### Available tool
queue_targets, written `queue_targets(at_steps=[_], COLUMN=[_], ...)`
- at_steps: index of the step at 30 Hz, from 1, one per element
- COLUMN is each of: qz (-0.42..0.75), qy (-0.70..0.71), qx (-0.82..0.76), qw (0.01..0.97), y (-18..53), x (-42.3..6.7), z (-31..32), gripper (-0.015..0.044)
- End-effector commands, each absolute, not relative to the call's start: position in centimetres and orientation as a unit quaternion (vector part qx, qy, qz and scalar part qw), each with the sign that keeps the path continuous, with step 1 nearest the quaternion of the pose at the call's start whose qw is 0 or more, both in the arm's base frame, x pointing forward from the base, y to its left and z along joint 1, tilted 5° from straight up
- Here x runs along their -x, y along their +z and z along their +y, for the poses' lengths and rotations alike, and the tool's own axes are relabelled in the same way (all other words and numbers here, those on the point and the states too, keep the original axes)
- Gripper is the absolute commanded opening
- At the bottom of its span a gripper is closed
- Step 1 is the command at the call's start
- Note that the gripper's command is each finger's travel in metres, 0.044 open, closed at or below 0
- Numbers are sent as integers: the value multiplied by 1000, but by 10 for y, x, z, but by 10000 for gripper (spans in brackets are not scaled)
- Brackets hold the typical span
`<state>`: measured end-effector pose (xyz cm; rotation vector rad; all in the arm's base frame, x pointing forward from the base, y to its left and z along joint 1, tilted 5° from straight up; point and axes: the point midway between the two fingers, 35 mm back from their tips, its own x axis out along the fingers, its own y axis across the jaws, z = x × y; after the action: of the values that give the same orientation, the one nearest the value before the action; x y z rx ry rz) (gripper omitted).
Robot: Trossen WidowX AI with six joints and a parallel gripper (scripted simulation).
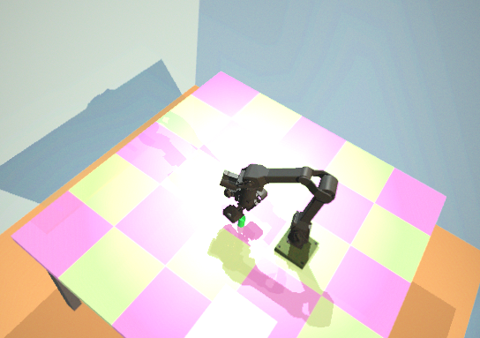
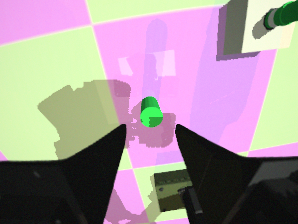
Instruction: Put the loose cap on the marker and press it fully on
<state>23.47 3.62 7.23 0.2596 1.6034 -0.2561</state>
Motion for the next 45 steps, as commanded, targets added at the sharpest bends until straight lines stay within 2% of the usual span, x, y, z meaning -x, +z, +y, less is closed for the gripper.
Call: queue_targets(at_steps=[1, 38, 42, 45], qz=[717, 717, 717, 717], qy=[-112, -112, -112, -112], qx=[-115, -115, -115, -115], qw=[679, 679, 679, 679], y=[62, 9, 9, 9], x=[-233, -230, -230, -230], z=[35, 35, 35, 35], gripper=[241, 241, 136, 116])
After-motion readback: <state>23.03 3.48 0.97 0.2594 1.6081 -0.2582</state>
